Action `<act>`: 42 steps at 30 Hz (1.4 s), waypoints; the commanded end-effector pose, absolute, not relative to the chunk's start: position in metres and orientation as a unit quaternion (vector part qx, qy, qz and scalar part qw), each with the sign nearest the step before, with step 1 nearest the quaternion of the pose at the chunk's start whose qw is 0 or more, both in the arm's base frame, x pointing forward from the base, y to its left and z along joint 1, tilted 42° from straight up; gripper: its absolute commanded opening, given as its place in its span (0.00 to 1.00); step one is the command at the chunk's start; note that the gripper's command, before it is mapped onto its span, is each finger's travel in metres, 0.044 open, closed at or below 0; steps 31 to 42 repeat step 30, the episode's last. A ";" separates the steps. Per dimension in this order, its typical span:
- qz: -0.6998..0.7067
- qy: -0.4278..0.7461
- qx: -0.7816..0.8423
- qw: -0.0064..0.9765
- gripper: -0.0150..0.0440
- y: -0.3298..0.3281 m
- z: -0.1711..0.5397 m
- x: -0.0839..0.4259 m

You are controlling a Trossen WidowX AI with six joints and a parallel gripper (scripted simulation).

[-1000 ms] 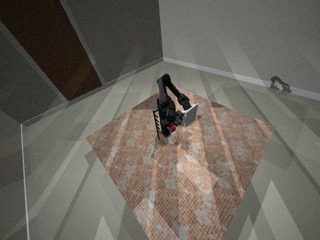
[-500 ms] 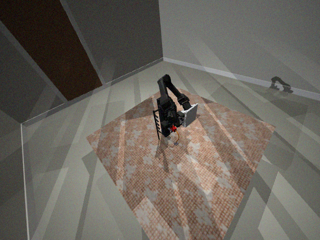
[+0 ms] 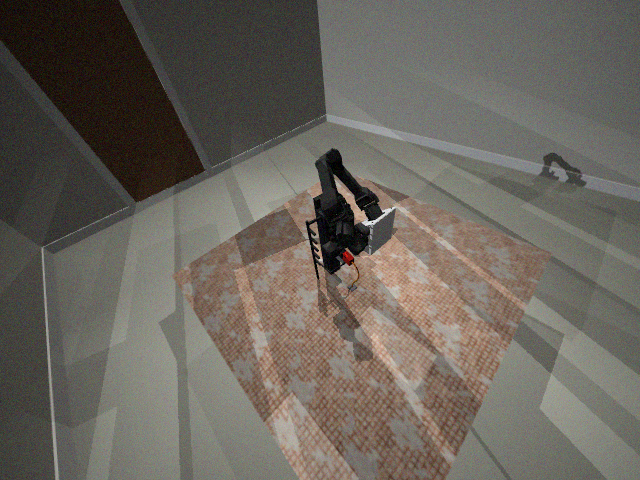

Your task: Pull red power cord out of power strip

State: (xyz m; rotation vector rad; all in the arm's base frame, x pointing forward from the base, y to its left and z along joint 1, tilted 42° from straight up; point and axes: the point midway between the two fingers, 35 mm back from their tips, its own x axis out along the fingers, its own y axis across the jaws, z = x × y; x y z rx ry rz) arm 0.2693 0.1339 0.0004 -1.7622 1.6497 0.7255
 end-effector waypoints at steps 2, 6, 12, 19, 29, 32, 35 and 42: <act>0.275 0.621 -0.668 0.305 0.92 0.136 0.000 0.270; 0.276 0.620 -0.668 0.306 1.00 0.160 -0.012 0.271; 0.276 0.620 -0.667 0.306 1.00 0.187 -0.029 0.269; 0.276 0.620 -0.667 0.306 1.00 0.187 -0.029 0.269; 0.276 0.620 -0.667 0.306 1.00 0.187 -0.029 0.269; 0.276 0.620 -0.667 0.306 1.00 0.187 -0.029 0.269; 0.276 0.620 -0.667 0.306 1.00 0.187 -0.029 0.269; 0.276 0.620 -0.667 0.306 1.00 0.187 -0.029 0.269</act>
